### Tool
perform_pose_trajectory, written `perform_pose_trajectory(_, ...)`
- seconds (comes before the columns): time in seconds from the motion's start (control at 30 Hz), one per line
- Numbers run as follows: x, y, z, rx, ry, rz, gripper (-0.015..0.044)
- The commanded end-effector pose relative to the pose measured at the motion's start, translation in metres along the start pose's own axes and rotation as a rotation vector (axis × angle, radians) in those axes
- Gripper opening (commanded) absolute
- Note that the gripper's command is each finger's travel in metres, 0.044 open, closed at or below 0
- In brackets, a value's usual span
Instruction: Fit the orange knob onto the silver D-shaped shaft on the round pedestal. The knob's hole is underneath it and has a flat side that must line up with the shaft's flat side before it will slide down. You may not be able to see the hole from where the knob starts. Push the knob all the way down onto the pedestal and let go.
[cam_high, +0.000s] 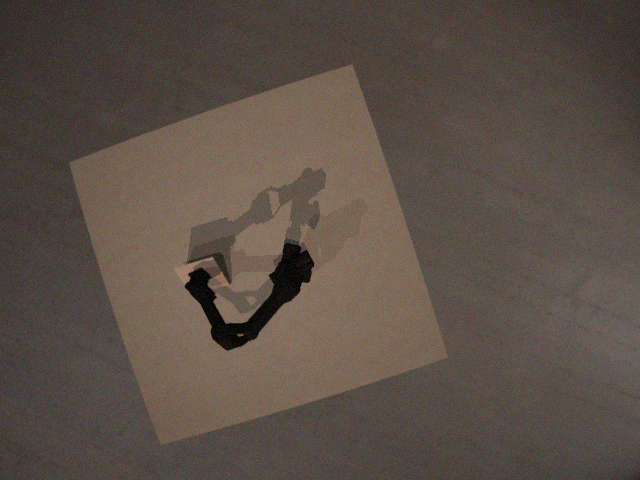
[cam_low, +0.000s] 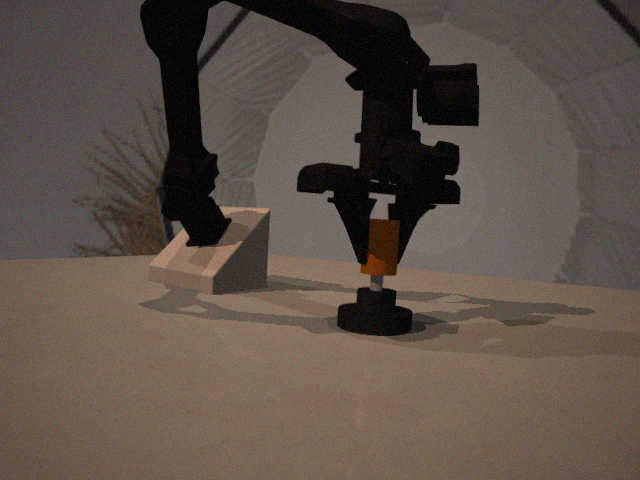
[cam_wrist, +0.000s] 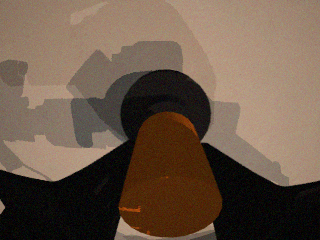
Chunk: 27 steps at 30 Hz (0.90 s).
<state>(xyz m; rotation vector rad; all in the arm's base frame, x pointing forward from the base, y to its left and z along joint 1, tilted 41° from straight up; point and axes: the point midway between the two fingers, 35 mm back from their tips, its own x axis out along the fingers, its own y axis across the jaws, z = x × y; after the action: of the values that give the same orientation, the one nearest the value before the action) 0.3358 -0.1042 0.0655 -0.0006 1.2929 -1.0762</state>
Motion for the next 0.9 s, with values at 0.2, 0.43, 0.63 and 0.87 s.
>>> perform_pose_trajectory(0.2, 0.0014, -0.0008, -0.0009, 0.006, -0.002, -0.002, 0.0)
perform_pose_trajectory(0.43, 0.0019, -0.0011, -0.0005, 0.006, -0.002, -0.002, 0.0)
perform_pose_trajectory(0.63, -0.0025, -0.0002, 0.0012, 0.016, -0.002, -0.002, 0.0)
perform_pose_trajectory(0.87, -0.001, 0.0006, 0.0011, 0.216, -0.002, -0.002, 0.0)
